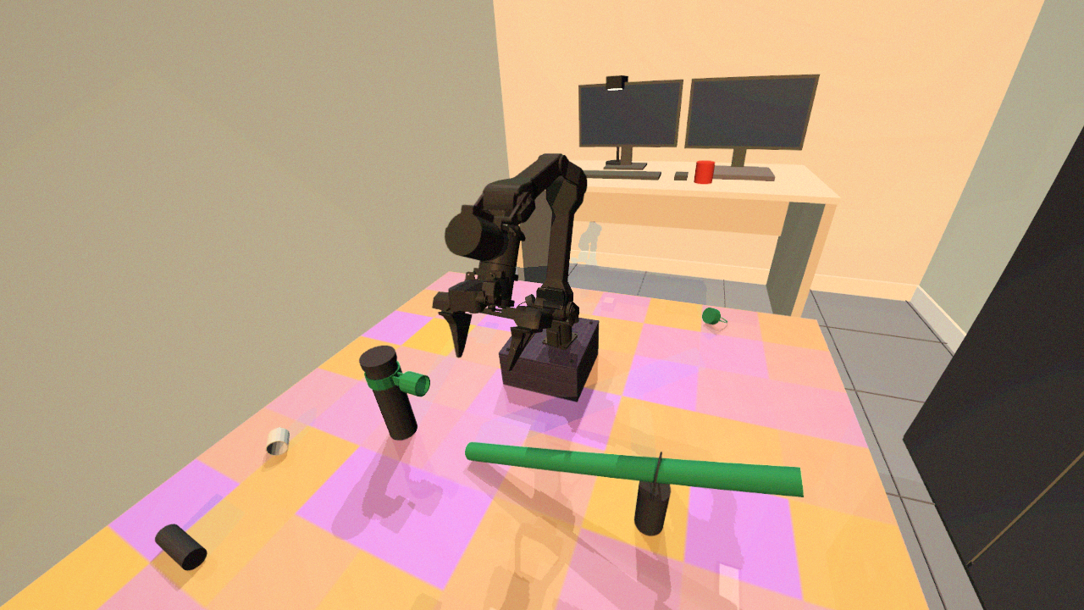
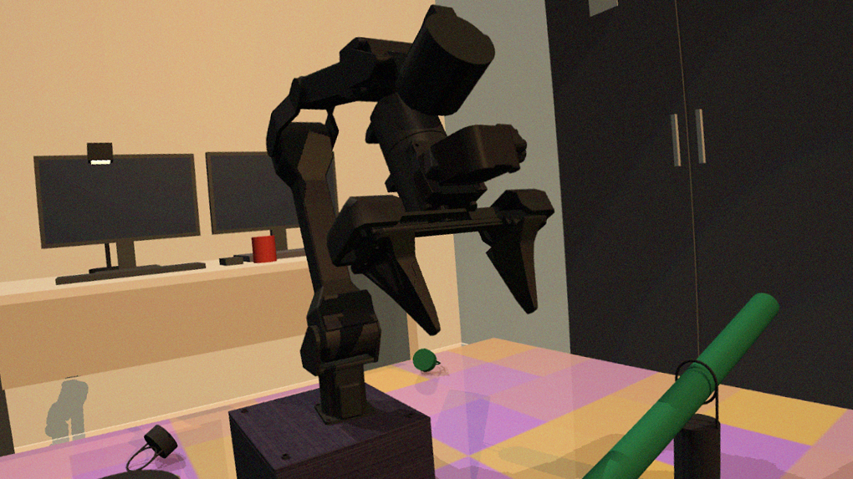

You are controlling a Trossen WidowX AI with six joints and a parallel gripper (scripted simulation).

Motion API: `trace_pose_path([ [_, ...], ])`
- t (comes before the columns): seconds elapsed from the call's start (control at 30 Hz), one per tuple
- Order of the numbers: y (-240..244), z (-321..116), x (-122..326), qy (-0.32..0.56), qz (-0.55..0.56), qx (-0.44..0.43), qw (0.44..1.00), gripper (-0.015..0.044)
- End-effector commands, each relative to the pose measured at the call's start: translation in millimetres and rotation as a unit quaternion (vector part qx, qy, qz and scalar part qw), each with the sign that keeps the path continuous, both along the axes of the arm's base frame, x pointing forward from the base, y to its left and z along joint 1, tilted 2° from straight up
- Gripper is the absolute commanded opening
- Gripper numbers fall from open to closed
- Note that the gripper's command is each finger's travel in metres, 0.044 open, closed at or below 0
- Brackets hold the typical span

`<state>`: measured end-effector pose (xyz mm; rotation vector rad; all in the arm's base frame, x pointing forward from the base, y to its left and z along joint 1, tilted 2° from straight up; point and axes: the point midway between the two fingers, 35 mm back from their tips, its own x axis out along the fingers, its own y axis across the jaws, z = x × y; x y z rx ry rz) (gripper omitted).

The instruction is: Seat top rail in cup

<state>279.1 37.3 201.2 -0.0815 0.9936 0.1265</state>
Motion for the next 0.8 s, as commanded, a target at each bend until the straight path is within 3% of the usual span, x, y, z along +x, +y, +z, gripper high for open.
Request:
trace_pose_path([
  [0.0,2,-1,0,0.007,-0.025,0.014,1.0,0.044],
  [0.13,11,-16,7,0.055,-0.128,0.074,0.987,0.044],
  [0.27,26,-39,16,0.12,-0.284,0.141,0.941,0.044],
  [0.57,59,-98,24,0.203,-0.626,0.199,0.727,0.044],
  [0.67,64,-107,24,0.205,-0.673,0.197,0.683,0.044],
  [0.77,64,-108,24,0.205,-0.677,0.197,0.679,0.044],
])
